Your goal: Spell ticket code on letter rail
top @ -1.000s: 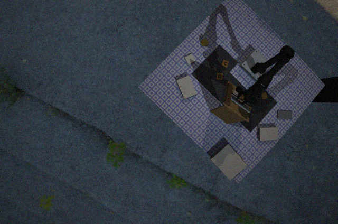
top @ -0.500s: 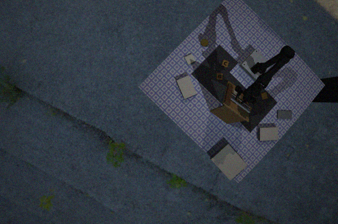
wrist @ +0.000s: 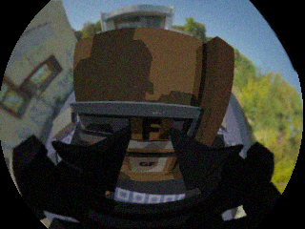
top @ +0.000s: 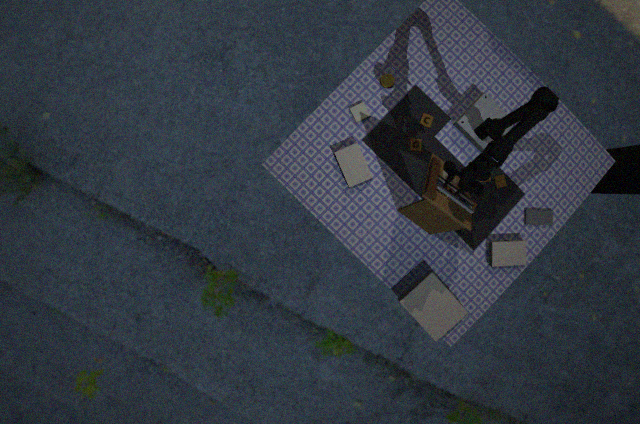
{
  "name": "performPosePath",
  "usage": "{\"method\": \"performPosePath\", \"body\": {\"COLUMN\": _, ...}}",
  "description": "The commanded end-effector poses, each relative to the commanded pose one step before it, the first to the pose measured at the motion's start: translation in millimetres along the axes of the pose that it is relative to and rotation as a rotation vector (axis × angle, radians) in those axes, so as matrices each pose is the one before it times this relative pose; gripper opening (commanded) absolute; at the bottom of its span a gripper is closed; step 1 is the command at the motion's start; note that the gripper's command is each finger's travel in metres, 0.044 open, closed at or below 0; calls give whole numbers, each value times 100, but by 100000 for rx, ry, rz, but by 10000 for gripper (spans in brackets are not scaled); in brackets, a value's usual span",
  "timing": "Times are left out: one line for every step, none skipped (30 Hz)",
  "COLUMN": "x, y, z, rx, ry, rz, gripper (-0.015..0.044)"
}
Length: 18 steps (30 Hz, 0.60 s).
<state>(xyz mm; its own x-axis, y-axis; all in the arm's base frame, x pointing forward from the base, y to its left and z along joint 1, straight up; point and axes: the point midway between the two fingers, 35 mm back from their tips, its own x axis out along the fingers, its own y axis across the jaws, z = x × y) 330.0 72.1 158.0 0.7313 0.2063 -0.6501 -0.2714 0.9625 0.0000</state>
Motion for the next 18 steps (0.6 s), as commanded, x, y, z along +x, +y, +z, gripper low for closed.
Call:
{"method": "performPosePath", "body": {"x": 37, "y": -235, "z": -5, "rx": -211, "ry": 28, "rz": 356, "gripper": 0}}
{"method": "performPosePath", "body": {"x": 0, "y": -57, "z": 5, "rx": -5, "ry": 0, "rz": -5, "gripper": 0}}
{"method": "performPosePath", "body": {"x": 0, "y": -54, "z": 6, "rx": -5, "ry": 0, "rz": -4, "gripper": 0}}
{"method": "performPosePath", "body": {"x": 0, "y": -57, "z": 6, "rx": -5, "ry": 0, "rz": -5, "gripper": 0}}
{"method": "performPosePath", "body": {"x": -1, "y": -57, "z": 8, "rx": -5, "ry": 0, "rz": -5, "gripper": 0}}
{"method": "performPosePath", "body": {"x": -1, "y": -54, "z": 7, "rx": -5, "ry": 0, "rz": -4, "gripper": 0}}
{"method": "performPosePath", "body": {"x": -1, "y": -57, "z": 8, "rx": -5, "ry": 0, "rz": -5, "gripper": 0}}
{"method": "performPosePath", "body": {"x": -2, "y": -57, "z": 9, "rx": -5, "ry": 0, "rz": -5, "gripper": 0}}
{"method": "performPosePath", "body": {"x": -2, "y": -54, "z": 8, "rx": -5, "ry": 0, "rz": -4, "gripper": 0}}
{"method": "performPosePath", "body": {"x": -2, "y": -57, "z": 9, "rx": -5, "ry": 0, "rz": -5, "gripper": 0}}
{"method": "performPosePath", "body": {"x": -3, "y": -57, "z": 10, "rx": -5, "ry": 0, "rz": -5, "gripper": 0}}
{"method": "performPosePath", "body": {"x": -3, "y": -54, "z": 9, "rx": -5, "ry": 0, "rz": -4, "gripper": 0}}
{"method": "performPosePath", "body": {"x": -3, "y": -57, "z": 9, "rx": -5, "ry": 0, "rz": -5, "gripper": 0}}
{"method": "performPosePath", "body": {"x": -3, "y": -57, "z": 9, "rx": -5, "ry": 0, "rz": -5, "gripper": 0}}
{"method": "performPosePath", "body": {"x": -3, "y": -54, "z": 9, "rx": -5, "ry": 0, "rz": -4, "gripper": 0}}
{"method": "performPosePath", "body": {"x": -3, "y": -57, "z": 9, "rx": -5, "ry": 0, "rz": -5, "gripper": 0}}
{"method": "performPosePath", "body": {"x": -3, "y": -57, "z": 9, "rx": -5, "ry": 0, "rz": -5, "gripper": 0}}
{"method": "performPosePath", "body": {"x": -3, "y": -54, "z": 8, "rx": -5, "ry": 0, "rz": -4, "gripper": 0}}
